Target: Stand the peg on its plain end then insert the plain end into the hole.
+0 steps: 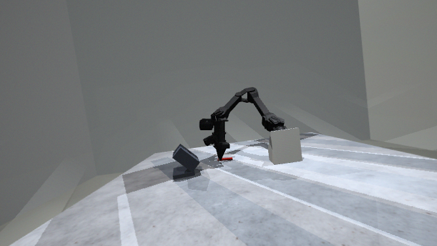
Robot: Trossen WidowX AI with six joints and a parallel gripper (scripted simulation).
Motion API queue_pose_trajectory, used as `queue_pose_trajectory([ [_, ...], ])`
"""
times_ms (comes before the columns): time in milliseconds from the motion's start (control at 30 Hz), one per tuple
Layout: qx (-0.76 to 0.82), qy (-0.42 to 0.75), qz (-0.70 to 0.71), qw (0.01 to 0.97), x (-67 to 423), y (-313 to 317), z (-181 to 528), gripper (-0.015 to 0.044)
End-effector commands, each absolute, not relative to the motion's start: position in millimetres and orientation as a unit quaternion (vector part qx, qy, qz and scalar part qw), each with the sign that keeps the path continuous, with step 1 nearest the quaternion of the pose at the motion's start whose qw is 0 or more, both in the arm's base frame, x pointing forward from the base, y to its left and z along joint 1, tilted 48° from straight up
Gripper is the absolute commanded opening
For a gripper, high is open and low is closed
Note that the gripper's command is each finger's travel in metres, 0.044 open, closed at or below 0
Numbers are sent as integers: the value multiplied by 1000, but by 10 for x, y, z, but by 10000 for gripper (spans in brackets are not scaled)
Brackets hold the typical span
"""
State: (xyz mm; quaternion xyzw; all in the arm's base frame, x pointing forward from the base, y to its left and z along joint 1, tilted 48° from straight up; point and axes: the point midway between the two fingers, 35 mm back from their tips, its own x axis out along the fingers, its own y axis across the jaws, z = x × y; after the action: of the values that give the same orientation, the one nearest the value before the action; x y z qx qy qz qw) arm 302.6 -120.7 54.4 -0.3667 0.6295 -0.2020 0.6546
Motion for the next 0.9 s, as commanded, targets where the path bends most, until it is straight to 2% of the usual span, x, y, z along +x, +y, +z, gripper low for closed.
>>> queue_pose_trajectory([
  [0,-371,617,-192,667,2989,-1185,558,49],
  [867,-390,538,-148,732,2870,-1106,659,49],
])
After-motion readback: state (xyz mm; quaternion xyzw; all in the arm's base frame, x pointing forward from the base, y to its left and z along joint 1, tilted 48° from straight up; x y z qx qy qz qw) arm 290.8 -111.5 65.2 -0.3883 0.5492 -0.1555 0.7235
